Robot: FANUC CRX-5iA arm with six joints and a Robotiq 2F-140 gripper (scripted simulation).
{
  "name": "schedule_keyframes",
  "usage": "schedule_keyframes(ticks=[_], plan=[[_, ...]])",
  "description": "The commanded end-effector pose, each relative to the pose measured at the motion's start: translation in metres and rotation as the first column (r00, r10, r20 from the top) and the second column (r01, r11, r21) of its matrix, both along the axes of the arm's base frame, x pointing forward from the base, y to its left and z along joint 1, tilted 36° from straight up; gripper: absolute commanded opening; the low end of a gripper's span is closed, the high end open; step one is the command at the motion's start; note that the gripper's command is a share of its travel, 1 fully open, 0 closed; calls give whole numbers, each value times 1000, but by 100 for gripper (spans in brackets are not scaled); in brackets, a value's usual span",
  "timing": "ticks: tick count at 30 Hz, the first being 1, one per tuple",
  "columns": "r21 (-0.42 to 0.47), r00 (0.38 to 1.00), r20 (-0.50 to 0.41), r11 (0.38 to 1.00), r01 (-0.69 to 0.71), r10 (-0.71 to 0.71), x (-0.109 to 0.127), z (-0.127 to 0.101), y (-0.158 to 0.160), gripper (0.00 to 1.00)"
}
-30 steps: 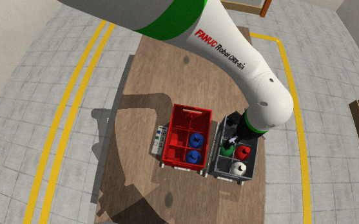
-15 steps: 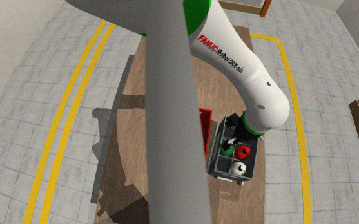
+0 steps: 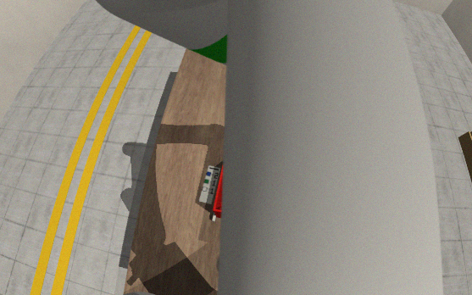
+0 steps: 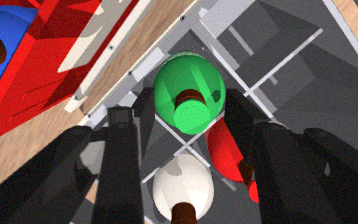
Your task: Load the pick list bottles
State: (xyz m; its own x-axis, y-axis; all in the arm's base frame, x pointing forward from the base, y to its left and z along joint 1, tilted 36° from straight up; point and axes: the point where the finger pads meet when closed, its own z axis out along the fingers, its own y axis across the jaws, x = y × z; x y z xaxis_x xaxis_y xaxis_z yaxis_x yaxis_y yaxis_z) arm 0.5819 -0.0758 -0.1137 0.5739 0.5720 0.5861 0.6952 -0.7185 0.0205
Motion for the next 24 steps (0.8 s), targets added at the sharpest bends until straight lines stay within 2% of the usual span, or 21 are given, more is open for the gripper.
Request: schedule_keyframes(ticks=[1, 8, 9, 24], plan=[[-1, 1000, 1, 1000, 1, -1, 1, 0, 0, 44], [-1, 1000, 1, 1000, 1, -1, 1, 0, 0, 44], [-1, 1000, 1, 1000, 1, -1, 0, 2, -1, 10], [-1, 1000, 1, 1000, 0, 0, 0, 2, -1, 10]])
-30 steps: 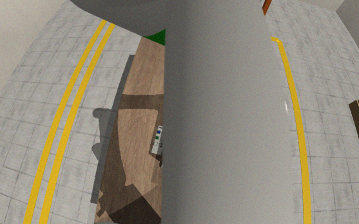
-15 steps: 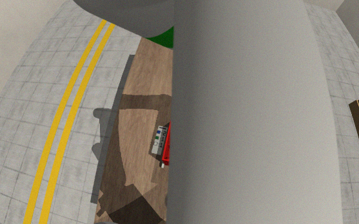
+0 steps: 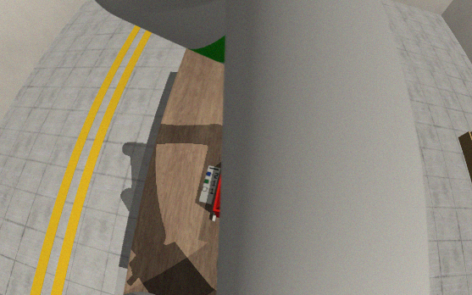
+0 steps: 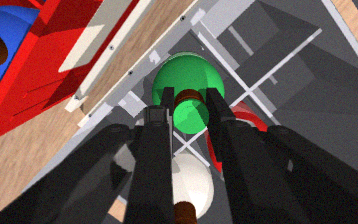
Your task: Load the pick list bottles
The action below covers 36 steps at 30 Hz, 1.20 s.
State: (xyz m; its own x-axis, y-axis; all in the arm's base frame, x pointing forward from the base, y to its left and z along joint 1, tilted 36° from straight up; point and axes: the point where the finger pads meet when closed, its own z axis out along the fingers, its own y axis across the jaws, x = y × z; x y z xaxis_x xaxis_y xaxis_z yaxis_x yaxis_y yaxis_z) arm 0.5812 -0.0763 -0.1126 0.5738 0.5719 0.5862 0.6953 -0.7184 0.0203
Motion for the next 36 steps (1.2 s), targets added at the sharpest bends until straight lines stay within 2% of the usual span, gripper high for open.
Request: schedule_keyframes(ticks=[1, 28, 36], plan=[[-1, 1000, 1, 1000, 1, -1, 0, 1, -1, 10], [-1, 1000, 1, 1000, 1, -1, 0, 1, -1, 10], [-1, 1000, 1, 1000, 1, -1, -5, 12, -6, 10]])
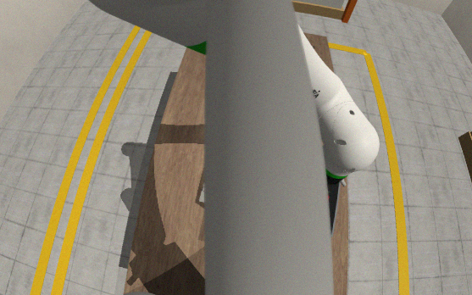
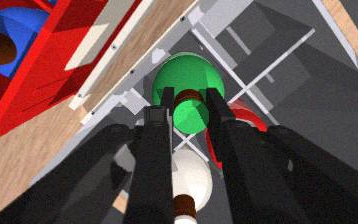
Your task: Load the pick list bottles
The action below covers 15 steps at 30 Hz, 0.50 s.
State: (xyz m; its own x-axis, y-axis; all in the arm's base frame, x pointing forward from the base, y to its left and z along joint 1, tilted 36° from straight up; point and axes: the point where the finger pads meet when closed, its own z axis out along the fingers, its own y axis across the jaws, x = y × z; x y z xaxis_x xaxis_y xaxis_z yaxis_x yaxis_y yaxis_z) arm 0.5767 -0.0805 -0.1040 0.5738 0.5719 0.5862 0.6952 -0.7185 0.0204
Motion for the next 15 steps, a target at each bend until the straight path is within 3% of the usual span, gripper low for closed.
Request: schedule_keyframes(ticks=[1, 15], plan=[[-1, 1000, 1, 1000, 1, -1, -2, 4, -3, 10], [-1, 1000, 1, 1000, 1, -1, -10, 21, -10, 10]])
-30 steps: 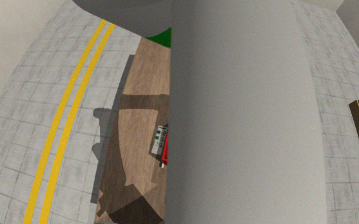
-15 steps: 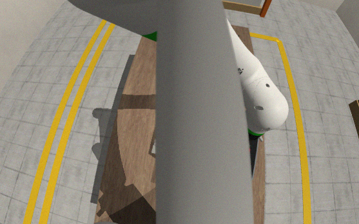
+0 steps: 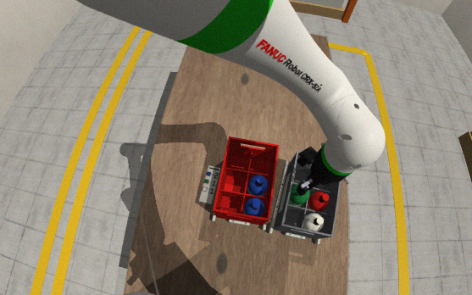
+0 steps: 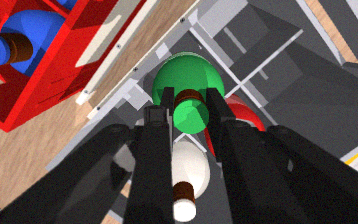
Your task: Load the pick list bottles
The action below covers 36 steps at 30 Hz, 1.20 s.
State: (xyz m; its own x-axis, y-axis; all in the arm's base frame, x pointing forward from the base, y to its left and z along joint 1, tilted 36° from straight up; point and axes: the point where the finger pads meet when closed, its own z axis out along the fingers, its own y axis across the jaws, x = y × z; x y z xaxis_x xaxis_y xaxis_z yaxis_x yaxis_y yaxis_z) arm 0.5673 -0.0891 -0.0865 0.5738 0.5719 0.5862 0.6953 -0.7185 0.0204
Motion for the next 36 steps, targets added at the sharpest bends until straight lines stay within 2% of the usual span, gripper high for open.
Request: schedule_keyframes(ticks=[1, 36], plan=[[-1, 1000, 1, 1000, 1, -1, -2, 4, -3, 10], [-1, 1000, 1, 1000, 1, -1, -24, 46, -23, 10]])
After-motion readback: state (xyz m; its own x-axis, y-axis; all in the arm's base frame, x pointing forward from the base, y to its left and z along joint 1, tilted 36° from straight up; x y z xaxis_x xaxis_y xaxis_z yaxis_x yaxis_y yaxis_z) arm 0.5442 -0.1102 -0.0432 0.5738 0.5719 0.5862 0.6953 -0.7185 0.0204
